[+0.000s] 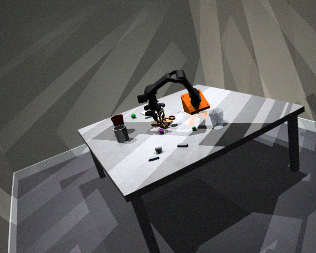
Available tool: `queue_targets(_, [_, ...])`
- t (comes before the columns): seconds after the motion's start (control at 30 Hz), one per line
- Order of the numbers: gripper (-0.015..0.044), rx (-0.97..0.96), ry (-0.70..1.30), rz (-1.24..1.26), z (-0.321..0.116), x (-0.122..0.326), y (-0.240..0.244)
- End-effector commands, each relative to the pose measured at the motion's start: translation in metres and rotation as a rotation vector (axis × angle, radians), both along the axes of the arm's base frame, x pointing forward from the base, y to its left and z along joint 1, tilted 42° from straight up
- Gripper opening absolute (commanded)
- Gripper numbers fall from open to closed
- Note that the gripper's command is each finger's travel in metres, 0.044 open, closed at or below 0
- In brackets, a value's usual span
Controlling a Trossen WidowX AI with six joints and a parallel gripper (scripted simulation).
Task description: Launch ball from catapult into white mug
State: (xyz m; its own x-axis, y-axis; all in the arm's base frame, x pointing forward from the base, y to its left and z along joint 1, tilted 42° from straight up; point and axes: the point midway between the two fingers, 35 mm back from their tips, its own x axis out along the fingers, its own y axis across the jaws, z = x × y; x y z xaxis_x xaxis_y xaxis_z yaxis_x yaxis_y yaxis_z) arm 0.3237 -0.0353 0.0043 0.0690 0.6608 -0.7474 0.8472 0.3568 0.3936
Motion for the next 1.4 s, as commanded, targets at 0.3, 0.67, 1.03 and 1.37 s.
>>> queue_targets(0.3, [0.044,-0.004,0.002,-0.002,0.067,-0.006,-0.062])
queue_targets(0.67, [0.044,0.003,-0.005,0.001,0.071,-0.008,-0.064])
queue_targets(1.03, [0.044,0.004,-0.006,0.001,0.035,-0.004,-0.034])
queue_targets(1.37, [0.044,0.004,-0.006,0.001,0.028,-0.003,-0.027])
